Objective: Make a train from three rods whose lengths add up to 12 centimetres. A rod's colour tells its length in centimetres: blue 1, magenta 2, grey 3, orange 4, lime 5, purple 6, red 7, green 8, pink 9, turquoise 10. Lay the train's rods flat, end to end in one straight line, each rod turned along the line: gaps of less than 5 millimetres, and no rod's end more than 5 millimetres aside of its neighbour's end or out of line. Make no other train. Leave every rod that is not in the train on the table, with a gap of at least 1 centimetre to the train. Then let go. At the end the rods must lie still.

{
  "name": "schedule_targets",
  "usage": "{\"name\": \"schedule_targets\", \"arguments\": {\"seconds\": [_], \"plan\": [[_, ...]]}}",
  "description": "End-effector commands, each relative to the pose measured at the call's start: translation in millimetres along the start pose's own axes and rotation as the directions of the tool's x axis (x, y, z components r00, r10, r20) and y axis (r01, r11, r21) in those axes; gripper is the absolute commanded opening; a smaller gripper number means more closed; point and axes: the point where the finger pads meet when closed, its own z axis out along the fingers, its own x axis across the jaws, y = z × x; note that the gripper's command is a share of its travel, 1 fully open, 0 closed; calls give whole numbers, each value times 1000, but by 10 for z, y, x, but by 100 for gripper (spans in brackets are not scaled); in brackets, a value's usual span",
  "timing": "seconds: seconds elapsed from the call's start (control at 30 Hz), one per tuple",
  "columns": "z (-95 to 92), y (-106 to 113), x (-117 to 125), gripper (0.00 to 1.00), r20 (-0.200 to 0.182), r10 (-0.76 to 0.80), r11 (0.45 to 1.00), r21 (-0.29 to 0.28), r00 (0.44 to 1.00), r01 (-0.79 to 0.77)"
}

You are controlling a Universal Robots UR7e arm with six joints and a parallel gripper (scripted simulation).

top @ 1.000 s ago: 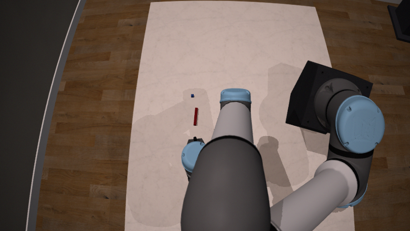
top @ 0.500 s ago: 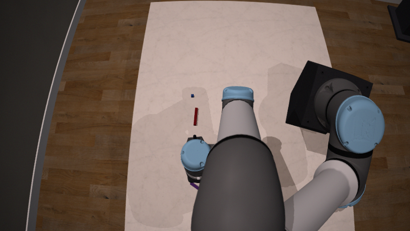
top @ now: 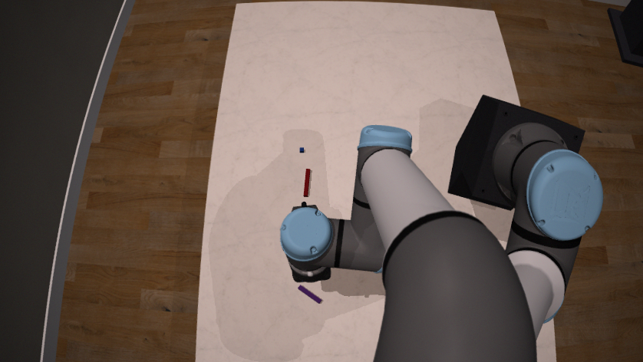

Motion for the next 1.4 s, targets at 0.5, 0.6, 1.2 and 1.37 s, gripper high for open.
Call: {"name": "schedule_targets", "arguments": {"seconds": [0.5, 0.6, 1.2, 1.37], "plan": [[-340, 0, -1, 40, 1, 0, 1000, 0, 1000, 0], [-340, 0, -1, 40, 1, 0, 1000, 0, 1000, 0], [-339, -38, -1, 40, 1, -17, 1000, 2, 1000, 17], [-339, -117, 2, 40, 0, -51, 999, 5, 999, 51]]}}
